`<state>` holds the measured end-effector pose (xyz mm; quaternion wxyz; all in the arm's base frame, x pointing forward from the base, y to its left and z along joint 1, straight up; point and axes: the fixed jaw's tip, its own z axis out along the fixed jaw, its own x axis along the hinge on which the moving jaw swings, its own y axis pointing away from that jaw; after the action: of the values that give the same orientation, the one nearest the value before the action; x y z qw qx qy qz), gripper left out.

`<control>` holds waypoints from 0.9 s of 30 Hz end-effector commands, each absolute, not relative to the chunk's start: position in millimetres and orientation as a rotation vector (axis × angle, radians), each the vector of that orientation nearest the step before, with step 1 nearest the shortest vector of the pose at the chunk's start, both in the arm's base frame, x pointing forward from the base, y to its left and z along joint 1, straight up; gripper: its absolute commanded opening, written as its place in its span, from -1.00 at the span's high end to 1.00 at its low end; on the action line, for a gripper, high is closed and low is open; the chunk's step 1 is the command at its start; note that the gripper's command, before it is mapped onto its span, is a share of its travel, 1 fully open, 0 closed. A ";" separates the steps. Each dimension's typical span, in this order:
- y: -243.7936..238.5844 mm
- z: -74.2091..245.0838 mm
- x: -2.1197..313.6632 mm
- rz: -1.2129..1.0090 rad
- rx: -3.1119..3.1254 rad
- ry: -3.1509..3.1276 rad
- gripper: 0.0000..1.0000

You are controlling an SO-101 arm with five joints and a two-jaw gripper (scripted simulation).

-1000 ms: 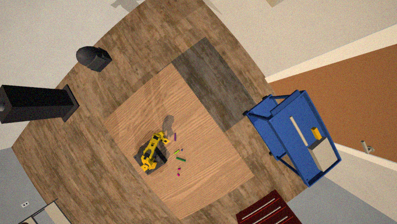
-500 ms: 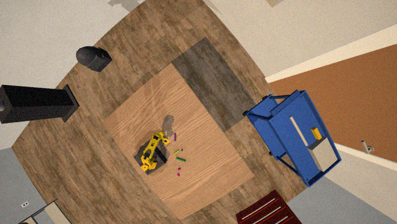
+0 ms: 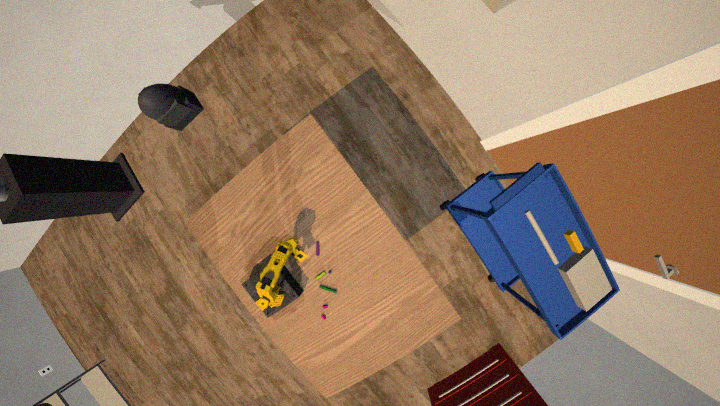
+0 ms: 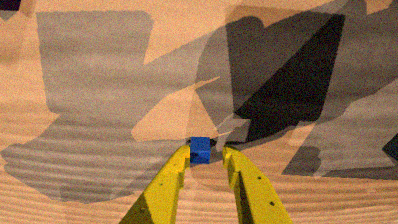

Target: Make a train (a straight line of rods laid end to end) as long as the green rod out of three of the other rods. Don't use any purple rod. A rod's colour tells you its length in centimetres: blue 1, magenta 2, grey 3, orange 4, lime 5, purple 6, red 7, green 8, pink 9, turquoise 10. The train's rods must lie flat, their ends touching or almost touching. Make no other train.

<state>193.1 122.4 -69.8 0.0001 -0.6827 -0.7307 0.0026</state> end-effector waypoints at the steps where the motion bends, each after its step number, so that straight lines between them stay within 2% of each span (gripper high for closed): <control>1: 122.5 -73.6 191.8 0.017 -2.138 -2.298 0.74; 10: 122.5 -73.6 191.8 0.017 -2.138 -2.298 0.66; 27: 123.0 -71.2 198.9 0.017 -2.138 -2.298 0.65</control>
<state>199.5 126.2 -68.0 -0.0023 -0.6820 -0.7313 -0.0071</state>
